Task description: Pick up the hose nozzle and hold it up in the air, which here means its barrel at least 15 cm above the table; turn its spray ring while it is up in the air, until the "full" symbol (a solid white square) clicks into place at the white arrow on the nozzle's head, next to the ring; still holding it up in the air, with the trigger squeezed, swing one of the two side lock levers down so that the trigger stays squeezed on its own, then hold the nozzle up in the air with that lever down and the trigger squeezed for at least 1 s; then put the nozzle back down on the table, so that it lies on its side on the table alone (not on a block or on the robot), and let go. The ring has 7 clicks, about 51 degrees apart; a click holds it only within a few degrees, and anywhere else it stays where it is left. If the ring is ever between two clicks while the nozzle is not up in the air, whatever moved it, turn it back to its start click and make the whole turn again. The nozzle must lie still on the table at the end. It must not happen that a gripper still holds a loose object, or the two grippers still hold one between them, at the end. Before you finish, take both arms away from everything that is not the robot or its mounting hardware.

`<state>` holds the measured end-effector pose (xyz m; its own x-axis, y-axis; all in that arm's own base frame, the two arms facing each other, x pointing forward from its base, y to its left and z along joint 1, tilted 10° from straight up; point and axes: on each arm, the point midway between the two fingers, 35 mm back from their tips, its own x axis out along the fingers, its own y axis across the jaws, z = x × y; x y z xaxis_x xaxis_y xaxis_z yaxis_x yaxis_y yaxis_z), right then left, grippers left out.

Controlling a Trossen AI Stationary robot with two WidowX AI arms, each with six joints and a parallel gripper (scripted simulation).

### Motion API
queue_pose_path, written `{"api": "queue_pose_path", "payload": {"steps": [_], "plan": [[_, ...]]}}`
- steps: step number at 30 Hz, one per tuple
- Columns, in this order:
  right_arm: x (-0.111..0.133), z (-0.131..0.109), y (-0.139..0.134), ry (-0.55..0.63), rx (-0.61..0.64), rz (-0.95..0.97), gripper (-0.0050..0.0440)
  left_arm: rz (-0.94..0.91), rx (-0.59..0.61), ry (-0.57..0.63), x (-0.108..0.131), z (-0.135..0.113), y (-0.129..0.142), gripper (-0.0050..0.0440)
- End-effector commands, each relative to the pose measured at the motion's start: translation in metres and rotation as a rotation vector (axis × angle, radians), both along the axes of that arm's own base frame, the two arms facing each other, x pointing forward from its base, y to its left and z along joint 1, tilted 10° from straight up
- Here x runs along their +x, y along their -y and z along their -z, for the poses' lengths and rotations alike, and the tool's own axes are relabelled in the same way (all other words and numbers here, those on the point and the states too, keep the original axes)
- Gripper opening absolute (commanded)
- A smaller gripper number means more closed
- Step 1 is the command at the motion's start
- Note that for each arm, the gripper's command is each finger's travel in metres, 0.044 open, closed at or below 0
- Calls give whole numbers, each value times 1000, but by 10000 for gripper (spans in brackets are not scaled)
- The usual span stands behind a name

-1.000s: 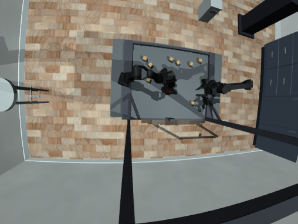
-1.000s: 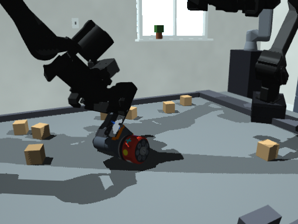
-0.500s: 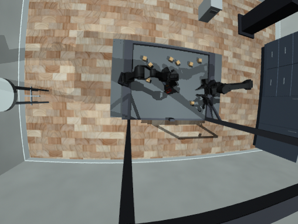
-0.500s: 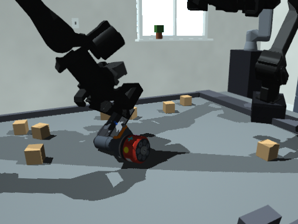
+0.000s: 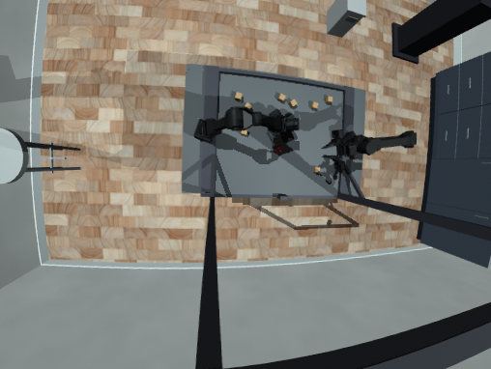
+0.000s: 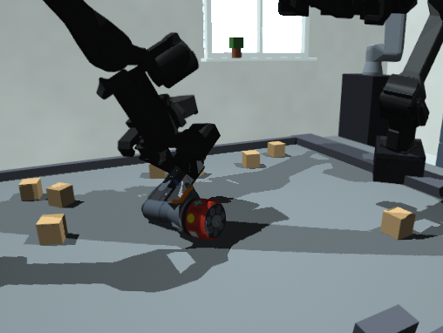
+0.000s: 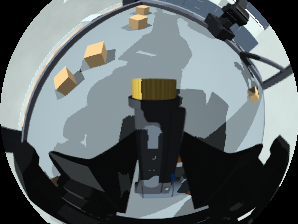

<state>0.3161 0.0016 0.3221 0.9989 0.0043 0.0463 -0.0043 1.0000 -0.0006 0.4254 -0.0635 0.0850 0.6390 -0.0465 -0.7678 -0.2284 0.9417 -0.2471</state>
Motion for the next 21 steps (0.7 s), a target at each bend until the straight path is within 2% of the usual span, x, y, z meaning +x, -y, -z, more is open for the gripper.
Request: {"api": "queue_pose_path", "payload": {"steps": [1,3,5,8,9,21], "plan": [[-1,-7,0,18,2,-3,173,1,-10,43,8,-17,1,173],[-1,-7,0,18,2,-3,173,1,-10,43,8,-17,1,173],[-1,-7,0,18,2,-3,173,20,-27,-16,16,-16,1,173],[-1,-7,0,18,2,-3,173,13,-19,3,12,-15,1,173],[-1,-7,0,18,2,-3,173,27,-32,-40,18,-15,0,173],[-1,-7,0,18,2,-3,173,72,-68,-203,34,-5,-1,173]]}}
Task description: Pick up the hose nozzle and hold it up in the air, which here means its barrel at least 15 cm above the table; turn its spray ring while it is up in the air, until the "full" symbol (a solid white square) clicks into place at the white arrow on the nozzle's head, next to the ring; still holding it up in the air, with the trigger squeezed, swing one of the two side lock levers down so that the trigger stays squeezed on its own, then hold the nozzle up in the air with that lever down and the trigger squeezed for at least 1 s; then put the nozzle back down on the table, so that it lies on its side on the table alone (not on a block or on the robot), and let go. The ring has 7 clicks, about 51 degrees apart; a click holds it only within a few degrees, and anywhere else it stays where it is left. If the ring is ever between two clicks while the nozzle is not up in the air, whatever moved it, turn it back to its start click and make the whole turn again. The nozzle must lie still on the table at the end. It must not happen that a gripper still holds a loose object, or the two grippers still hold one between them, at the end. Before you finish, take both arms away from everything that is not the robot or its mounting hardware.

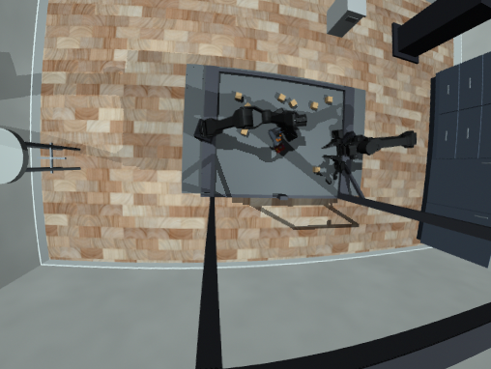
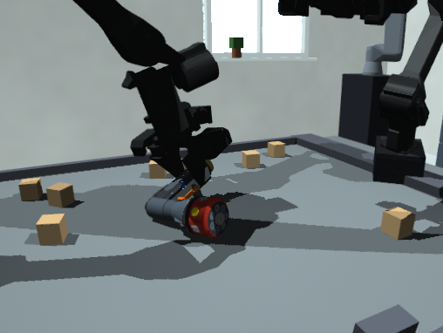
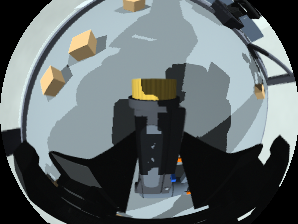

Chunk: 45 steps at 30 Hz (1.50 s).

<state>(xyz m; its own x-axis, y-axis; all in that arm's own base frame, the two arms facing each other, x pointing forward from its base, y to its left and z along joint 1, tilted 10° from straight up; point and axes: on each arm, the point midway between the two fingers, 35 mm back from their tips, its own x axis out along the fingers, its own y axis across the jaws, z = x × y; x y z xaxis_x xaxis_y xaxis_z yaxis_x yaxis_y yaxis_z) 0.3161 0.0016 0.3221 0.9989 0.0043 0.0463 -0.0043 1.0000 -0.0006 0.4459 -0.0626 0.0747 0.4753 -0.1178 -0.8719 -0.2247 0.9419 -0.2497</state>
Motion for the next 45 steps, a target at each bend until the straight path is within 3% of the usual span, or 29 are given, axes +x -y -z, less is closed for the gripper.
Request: {"api": "queue_pose_path", "payload": {"steps": [1,14,34,35,45], "plan": [[-1,-7,0,18,2,-3,173,19,-23,-22,14,-14,0,173],[-1,-7,0,18,2,-3,173,15,-18,-13,12,-14,0,173],[-1,-7,0,18,2,-3,173,91,-82,-288,35,6,-1,173],[-1,-7,0,18,2,-3,173,83,-76,-268,32,6,-1,239],[-1,-7,0,18,2,-3,173,84,-76,-268,31,5,-1,239]]}}
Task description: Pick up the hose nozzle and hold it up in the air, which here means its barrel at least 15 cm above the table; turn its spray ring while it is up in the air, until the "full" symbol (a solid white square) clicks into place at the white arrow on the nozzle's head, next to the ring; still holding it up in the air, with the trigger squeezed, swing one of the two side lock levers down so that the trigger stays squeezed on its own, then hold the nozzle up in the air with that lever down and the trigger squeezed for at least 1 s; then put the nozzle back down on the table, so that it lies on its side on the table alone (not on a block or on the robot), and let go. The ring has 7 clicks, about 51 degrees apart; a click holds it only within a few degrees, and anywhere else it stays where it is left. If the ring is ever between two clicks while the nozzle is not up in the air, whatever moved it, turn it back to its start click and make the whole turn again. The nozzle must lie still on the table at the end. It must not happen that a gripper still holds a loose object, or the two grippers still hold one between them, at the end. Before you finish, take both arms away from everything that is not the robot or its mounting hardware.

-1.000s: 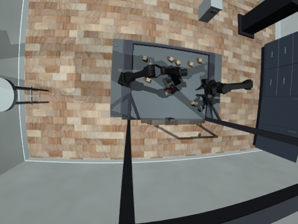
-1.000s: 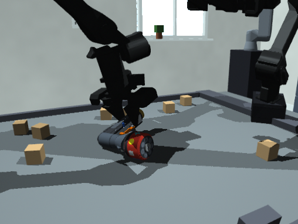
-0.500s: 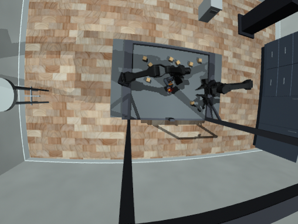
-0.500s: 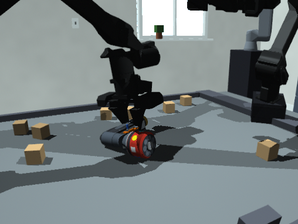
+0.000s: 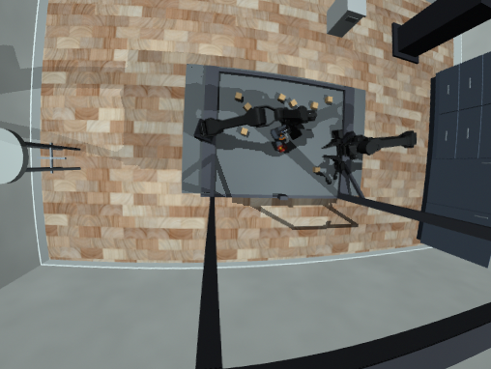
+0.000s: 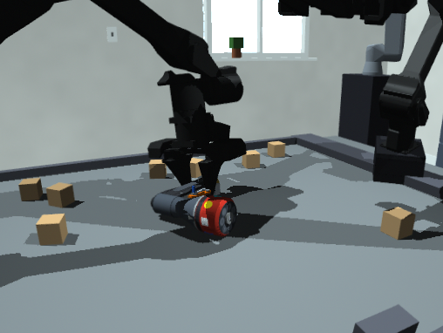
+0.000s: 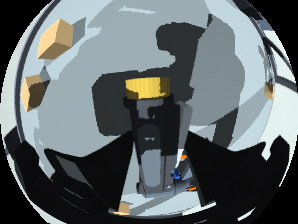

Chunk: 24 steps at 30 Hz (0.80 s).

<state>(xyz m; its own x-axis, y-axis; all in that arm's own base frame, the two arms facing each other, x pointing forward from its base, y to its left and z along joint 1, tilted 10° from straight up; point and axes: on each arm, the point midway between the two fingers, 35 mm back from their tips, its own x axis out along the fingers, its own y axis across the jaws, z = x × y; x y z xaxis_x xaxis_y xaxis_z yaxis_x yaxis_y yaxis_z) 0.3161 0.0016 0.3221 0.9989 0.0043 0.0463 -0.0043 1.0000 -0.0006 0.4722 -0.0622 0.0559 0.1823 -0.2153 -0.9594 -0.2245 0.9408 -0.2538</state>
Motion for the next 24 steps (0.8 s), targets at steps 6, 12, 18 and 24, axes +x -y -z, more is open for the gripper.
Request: {"api": "queue_pose_path", "payload": {"steps": [6,12,18,24], "plan": [[-1,-7,0,18,2,-3,173,2,-2,35,5,-14,-1,239],[-1,-7,0,18,2,-3,173,2,-2,35,5,-14,0,239],[-1,-7,0,18,2,-3,173,2,-2,35,5,-14,0,239],[-1,-7,0,18,2,-3,173,1,-2,37,4,-23,-2,239]]}}
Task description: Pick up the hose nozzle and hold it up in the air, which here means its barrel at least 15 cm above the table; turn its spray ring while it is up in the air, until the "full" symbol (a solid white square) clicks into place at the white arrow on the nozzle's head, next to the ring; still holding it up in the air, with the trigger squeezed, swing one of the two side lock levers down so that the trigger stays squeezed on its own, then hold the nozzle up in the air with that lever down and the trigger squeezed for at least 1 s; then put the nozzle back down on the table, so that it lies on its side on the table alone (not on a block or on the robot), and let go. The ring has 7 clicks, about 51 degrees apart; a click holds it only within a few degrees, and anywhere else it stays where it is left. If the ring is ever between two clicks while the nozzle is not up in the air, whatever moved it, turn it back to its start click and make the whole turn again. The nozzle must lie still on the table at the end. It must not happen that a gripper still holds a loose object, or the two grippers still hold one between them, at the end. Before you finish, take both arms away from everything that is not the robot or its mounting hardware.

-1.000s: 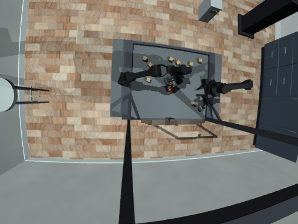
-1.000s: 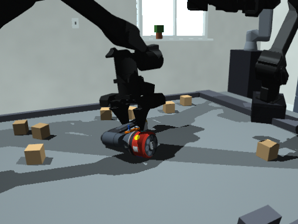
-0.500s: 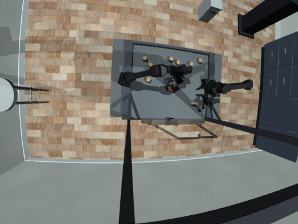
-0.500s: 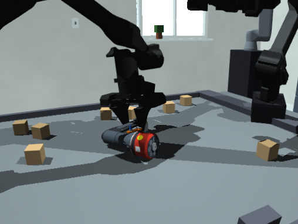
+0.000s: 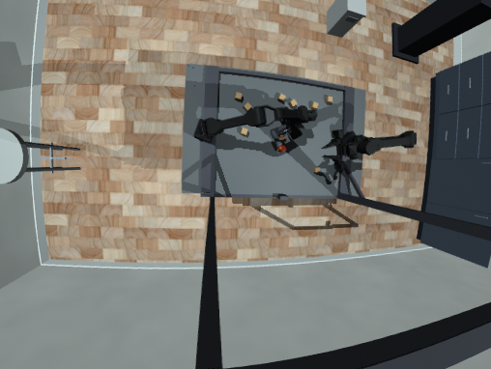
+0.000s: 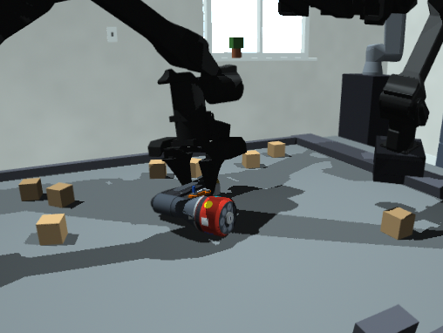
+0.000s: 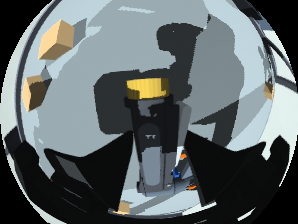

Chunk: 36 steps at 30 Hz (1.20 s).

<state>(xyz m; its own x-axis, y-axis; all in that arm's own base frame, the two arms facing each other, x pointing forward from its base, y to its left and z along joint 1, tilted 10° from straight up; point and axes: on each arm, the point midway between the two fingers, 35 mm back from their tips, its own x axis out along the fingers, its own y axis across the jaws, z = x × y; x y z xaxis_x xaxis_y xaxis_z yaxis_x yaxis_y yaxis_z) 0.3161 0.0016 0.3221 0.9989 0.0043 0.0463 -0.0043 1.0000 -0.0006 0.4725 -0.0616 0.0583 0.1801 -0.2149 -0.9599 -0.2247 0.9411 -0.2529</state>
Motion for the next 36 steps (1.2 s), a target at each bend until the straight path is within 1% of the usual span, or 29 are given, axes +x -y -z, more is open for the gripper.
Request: {"api": "queue_pose_path", "payload": {"steps": [1,3,5,15,16,17,18,20,21,23,30,31,34,36], "plan": [[-1,-7,0,18,2,-3,173,1,-2,38,4,-17,-1,239],[-1,-7,0,18,2,-3,173,1,-2,38,4,-17,-1,239],[-1,-7,0,18,2,-3,173,1,-3,43,3,-26,-3,239],[-1,-7,0,18,2,-3,173,1,-3,40,5,-23,-2,239],[-1,-7,0,18,2,-3,173,1,-3,43,2,-38,-5,239],[-1,-7,0,18,2,-3,173,1,-3,45,1,-43,-6,239],[-1,-7,0,18,2,-3,173,1,-3,43,2,-36,-4,239],[-1,-7,0,18,2,-3,173,1,-3,43,2,-36,-4,239],[-1,-7,0,18,2,-3,173,1,-4,50,0,-52,-8,239],[-1,-7,0,18,2,-3,173,0,-4,58,-2,-63,-10,239],[-1,-7,0,18,2,-3,173,-1,-5,65,-8,-87,-16,239],[-1,-7,0,18,2,-3,173,-1,-5,60,-6,-77,-14,239],[-1,-7,0,18,2,-3,173,-1,-5,60,-8,-73,-13,239],[-1,-7,0,18,2,-3,173,-1,-5,61,-7,-75,-13,239]]}}
